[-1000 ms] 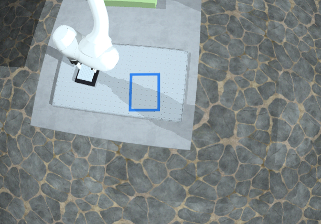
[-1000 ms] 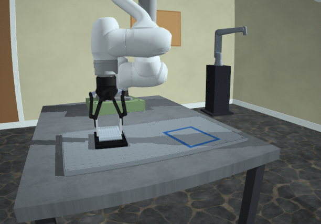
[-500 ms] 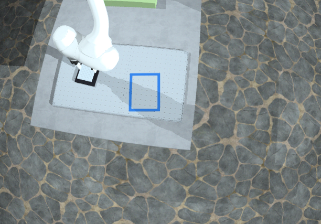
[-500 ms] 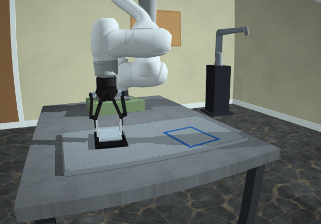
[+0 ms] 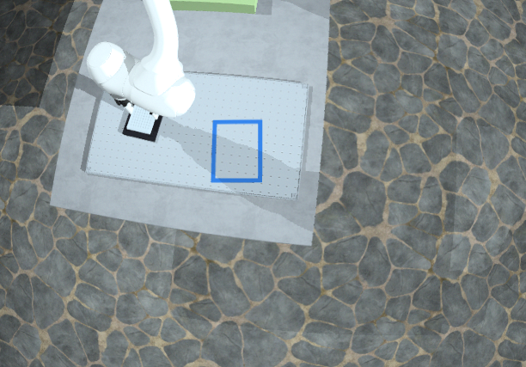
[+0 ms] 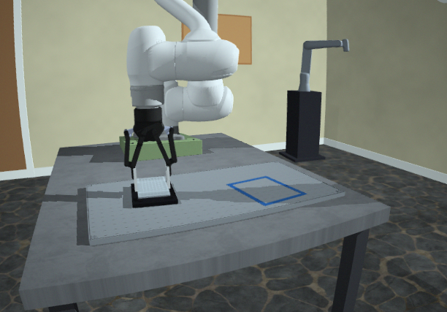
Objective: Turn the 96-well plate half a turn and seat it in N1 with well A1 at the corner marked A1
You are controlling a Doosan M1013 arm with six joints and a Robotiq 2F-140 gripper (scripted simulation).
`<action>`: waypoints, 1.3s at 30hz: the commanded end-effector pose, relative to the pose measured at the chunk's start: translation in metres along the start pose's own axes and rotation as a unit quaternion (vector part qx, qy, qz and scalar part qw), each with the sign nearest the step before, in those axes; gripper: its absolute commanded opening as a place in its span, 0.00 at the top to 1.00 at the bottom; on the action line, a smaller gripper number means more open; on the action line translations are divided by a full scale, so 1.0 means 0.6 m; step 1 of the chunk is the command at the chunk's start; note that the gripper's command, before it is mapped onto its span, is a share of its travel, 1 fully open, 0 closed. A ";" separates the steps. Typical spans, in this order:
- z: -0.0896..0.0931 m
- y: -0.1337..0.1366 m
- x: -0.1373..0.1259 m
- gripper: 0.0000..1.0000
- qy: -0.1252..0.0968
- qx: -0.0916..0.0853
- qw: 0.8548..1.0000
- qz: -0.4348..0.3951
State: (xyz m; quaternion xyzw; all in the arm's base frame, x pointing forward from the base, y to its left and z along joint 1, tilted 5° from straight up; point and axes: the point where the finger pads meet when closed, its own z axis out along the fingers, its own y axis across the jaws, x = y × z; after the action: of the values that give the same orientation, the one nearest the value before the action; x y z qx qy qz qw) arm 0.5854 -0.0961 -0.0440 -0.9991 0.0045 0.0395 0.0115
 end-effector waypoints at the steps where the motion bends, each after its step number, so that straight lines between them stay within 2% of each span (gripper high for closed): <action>1: 0.001 0.000 0.000 1.00 0.000 0.000 1.000 0.000; 37: 0.009 0.000 0.000 1.00 0.000 0.000 1.000 0.000; 38: 0.010 0.000 0.000 0.00 0.000 0.000 1.000 0.000; 39: 0.010 0.000 0.000 0.00 0.000 0.000 1.000 0.000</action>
State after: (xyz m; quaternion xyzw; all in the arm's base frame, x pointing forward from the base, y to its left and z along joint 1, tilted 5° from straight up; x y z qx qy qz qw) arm 0.5849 -0.0960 -0.0498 -0.9991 0.0045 0.0395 0.0115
